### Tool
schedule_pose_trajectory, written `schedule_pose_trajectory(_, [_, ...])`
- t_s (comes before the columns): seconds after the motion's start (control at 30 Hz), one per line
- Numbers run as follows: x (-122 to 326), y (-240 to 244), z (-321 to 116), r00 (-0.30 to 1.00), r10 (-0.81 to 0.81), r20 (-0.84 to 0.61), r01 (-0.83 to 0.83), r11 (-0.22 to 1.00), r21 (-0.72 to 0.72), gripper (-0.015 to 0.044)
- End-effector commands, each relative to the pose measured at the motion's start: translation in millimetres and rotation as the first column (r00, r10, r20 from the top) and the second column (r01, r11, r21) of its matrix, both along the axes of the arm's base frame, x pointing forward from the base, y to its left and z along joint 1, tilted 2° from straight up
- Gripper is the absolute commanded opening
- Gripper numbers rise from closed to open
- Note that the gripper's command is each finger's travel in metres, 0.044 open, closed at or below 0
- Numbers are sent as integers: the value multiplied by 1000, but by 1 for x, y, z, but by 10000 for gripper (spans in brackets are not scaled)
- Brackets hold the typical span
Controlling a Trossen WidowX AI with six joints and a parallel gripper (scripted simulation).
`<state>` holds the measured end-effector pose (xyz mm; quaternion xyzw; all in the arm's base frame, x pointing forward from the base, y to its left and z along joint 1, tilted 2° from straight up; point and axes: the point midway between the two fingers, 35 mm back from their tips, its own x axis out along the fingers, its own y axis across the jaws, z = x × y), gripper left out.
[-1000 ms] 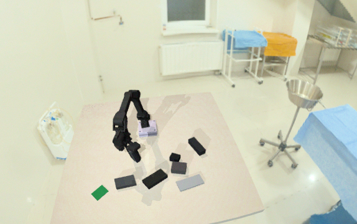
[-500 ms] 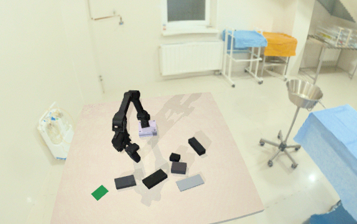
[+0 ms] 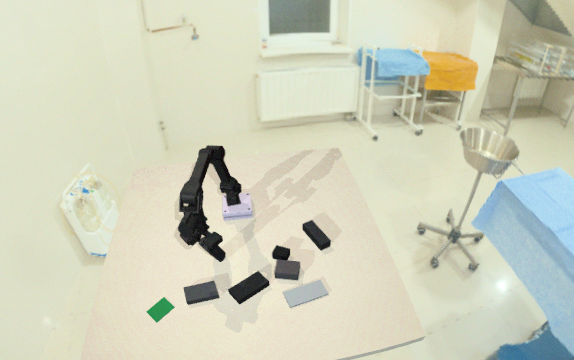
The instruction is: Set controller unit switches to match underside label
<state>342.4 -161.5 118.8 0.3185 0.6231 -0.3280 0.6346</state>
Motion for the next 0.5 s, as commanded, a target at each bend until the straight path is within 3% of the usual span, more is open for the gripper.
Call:
schedule_pose_trajectory(0.0, [2, -3, -5, 1000, 6, -7, -6, 1000, -2, 337])
schedule_pose_trajectory(0.47, [8, -12, -9, 1000, 6, -6, -6, 1000, -3, 337])
